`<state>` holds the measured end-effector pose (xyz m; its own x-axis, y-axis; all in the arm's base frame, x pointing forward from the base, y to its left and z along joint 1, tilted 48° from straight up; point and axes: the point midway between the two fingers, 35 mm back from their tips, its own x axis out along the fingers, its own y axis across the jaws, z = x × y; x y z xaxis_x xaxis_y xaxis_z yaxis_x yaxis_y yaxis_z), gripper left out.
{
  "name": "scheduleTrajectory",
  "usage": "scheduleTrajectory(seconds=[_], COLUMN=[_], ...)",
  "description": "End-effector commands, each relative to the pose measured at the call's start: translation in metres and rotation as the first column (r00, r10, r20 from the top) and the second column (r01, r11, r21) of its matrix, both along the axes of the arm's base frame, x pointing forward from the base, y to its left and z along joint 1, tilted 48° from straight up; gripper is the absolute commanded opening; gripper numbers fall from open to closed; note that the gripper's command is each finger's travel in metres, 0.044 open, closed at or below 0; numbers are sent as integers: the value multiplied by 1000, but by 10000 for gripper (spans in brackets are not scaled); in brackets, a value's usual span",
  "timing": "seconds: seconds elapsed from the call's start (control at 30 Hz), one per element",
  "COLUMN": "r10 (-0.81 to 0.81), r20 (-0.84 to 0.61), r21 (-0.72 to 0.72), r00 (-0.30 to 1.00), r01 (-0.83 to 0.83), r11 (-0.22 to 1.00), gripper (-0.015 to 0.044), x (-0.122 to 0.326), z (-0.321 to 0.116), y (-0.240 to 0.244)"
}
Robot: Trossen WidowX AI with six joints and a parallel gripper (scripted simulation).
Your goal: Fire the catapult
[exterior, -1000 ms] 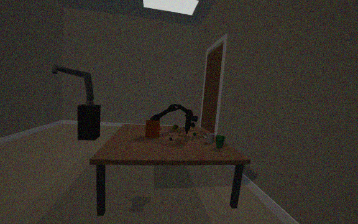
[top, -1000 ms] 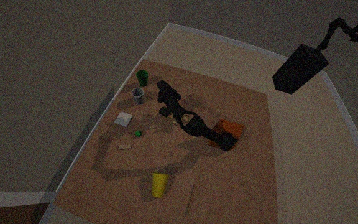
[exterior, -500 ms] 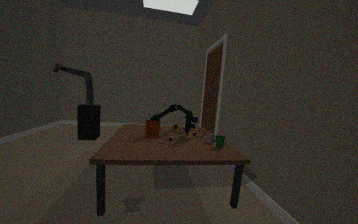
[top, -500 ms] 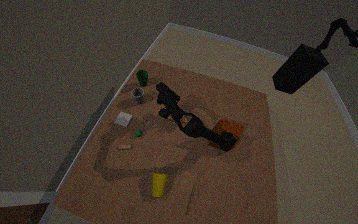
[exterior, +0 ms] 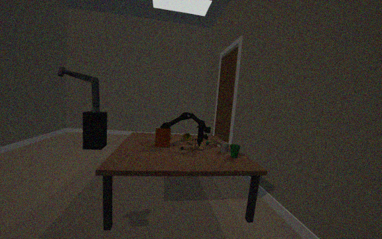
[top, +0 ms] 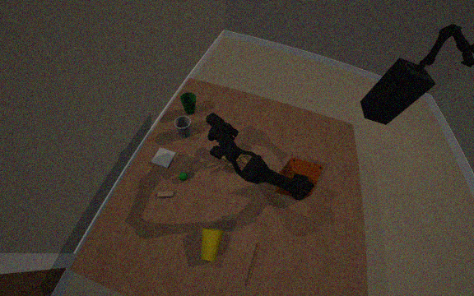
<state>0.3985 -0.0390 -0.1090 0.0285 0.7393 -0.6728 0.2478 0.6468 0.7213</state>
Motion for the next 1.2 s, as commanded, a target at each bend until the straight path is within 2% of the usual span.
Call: scheduleTrajectory(seconds=[0.0, 0.23, 0.7, 0.8, 0.97, 1.17], r10=[-8, 0, 0, -2, -4, -18], r20=[-3, 0, 0, 0, -1, 3], r21=[4, 0, 0, -3, -3, -3], r00=[1000, 1000, 1000, 1000, 1000, 1000], r01=[8, 0, 0, 2, 4, 18], r11=[1000, 1000, 1000, 1000, 1000, 1000], gripper=[0, 0, 367, 440, 440, 440], x=[0, 0, 0, 2, -3, 0], z=[-5, -2, -2, 13, 63, 51], y=[5, 2, 2, -16, -71, -62])
